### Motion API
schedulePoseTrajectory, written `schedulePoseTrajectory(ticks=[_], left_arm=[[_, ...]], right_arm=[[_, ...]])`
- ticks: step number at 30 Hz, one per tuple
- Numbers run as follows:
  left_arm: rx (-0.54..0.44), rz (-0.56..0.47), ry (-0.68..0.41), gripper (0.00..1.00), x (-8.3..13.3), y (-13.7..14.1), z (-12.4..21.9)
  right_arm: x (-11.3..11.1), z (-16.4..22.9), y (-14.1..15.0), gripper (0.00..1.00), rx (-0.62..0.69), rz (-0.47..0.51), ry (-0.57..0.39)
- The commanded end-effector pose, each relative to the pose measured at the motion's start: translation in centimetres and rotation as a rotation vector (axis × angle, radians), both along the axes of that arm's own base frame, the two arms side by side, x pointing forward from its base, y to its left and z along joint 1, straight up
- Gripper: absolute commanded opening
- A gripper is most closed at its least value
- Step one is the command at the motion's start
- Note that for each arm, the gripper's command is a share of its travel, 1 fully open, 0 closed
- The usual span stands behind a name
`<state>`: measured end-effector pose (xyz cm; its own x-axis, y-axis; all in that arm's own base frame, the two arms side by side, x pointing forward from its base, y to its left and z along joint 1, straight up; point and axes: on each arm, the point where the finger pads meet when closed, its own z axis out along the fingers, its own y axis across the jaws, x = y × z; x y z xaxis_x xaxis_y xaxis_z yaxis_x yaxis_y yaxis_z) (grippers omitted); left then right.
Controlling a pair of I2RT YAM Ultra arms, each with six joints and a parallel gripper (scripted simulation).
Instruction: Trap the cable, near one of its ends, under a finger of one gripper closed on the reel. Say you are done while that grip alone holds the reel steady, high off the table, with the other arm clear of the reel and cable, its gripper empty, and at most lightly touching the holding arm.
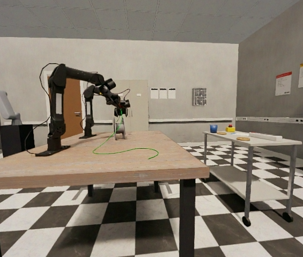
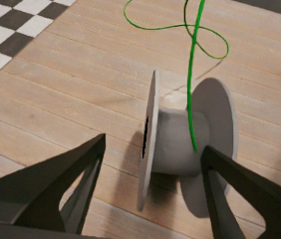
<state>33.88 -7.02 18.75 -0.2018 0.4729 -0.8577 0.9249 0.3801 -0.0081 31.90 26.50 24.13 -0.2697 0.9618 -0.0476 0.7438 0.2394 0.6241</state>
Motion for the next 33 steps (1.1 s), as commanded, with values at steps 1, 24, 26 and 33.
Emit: schedulePoseTrajectory(ticks=[1, 24, 26, 33], left_arm=[[-0.022, -0.005, -0.004, 0.75, 0.0, 0.0, 0.4], [-0.015, -0.010, -0.032, 0.75, 0.4, -0.1, 1.3], [-0.015, -0.010, -0.033, 0.75, 0.4, -0.1, 1.4], [-0.014, -0.011, -0.036, 0.75, 0.5, -0.1, 1.5]], right_arm=[[0.1, 1.9, -0.5, 0.00, -0.001, -0.013, -0.036], [0.6, 0.0, 0.6, 0.00, -0.021, -0.011, -0.034], [0.7, -0.7, 0.8, 0.00, -0.029, -0.009, -0.026], [0.7, -1.0, 1.6, 0.00, -0.020, 0.002, -0.033]])
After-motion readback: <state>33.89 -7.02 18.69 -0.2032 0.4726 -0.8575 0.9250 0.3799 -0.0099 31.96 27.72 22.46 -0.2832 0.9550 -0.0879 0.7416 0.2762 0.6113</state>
